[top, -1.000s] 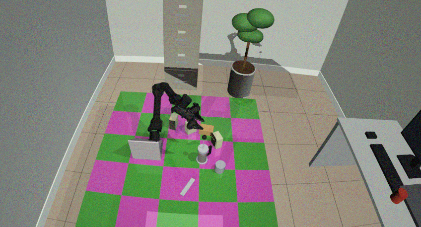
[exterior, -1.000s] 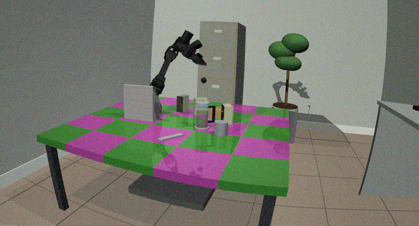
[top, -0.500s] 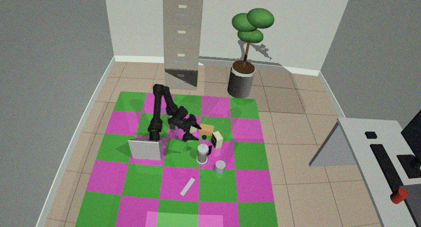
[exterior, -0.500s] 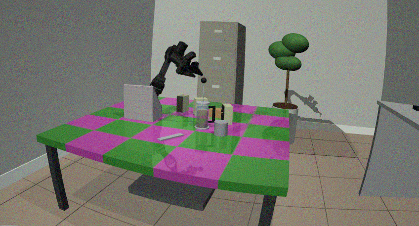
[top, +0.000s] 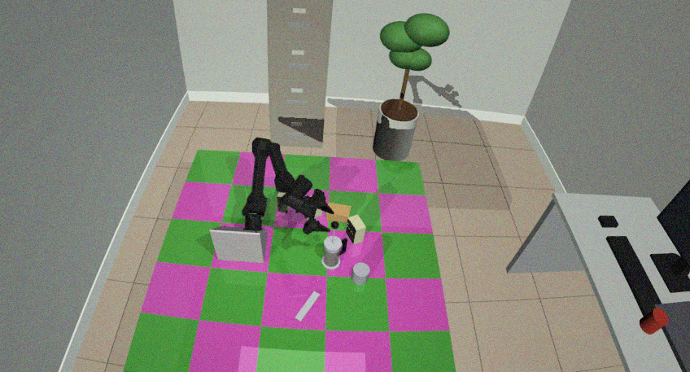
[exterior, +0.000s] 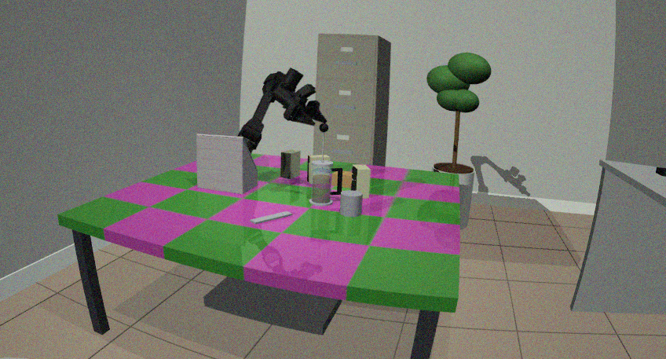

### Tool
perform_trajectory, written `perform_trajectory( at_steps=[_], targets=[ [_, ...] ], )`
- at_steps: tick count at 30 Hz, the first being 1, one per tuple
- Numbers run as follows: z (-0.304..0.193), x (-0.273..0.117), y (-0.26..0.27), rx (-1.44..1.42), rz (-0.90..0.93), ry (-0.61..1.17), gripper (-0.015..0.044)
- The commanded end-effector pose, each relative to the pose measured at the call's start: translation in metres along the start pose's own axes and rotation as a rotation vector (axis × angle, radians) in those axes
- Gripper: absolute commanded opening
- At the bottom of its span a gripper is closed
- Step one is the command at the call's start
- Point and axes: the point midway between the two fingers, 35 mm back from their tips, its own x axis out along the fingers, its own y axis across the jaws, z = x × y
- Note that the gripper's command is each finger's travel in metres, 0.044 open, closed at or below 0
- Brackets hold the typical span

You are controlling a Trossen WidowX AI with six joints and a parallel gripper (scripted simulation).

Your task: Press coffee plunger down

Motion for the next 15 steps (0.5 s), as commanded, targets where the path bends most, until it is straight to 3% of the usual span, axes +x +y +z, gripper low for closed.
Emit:
perform_trajectory(
  at_steps=[1, 13, 15],
  targets=[
    [-0.001, 0.007, -0.001, 0.005, -0.004, 0.001, 0.0440],
    [-0.001, 0.024, 0.001, 0.006, -0.001, -0.002, 0.0440],
    [-0.001, 0.024, 0.001, 0.006, -0.001, -0.002, 0.0387]
  ],
)
